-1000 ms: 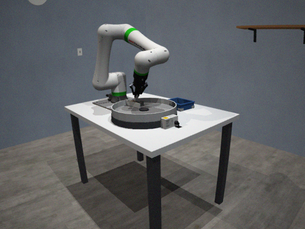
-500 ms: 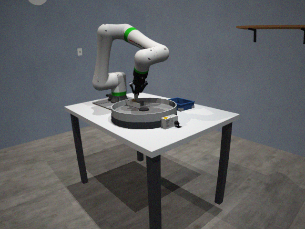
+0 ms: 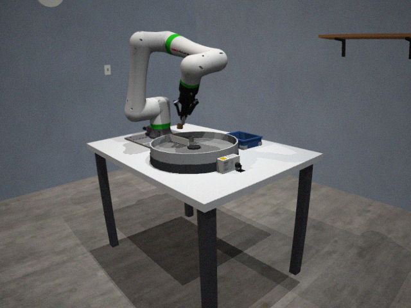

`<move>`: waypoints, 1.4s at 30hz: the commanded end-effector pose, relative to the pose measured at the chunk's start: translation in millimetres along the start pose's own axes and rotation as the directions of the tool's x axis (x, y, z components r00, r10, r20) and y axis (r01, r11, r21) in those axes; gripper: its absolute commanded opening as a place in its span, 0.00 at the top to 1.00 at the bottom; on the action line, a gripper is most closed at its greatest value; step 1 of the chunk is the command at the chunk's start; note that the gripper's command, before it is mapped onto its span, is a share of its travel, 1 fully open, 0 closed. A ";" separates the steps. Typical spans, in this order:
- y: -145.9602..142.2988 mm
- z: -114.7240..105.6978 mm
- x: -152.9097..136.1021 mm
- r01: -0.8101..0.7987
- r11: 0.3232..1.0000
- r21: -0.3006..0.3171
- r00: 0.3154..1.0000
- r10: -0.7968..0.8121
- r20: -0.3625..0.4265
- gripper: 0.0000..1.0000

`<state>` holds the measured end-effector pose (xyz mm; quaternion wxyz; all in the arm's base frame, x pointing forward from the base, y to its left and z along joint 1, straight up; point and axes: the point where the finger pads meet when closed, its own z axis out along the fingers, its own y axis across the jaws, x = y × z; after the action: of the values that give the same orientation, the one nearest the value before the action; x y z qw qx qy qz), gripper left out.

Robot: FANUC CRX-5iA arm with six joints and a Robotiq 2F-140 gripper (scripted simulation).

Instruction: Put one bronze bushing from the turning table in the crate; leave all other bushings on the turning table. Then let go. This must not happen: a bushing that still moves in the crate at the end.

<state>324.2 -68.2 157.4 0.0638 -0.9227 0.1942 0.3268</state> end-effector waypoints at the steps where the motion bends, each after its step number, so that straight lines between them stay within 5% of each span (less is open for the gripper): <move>1: -0.1 -3.5 -2.7 0.000 1.000 0.000 1.000 0.000 0.000 1.00; 42: -4.7 -3.8 -2.4 0.000 1.000 0.000 1.000 0.000 0.000 1.00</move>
<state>325.0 -66.8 161.7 0.0638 -0.9227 0.1942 0.3269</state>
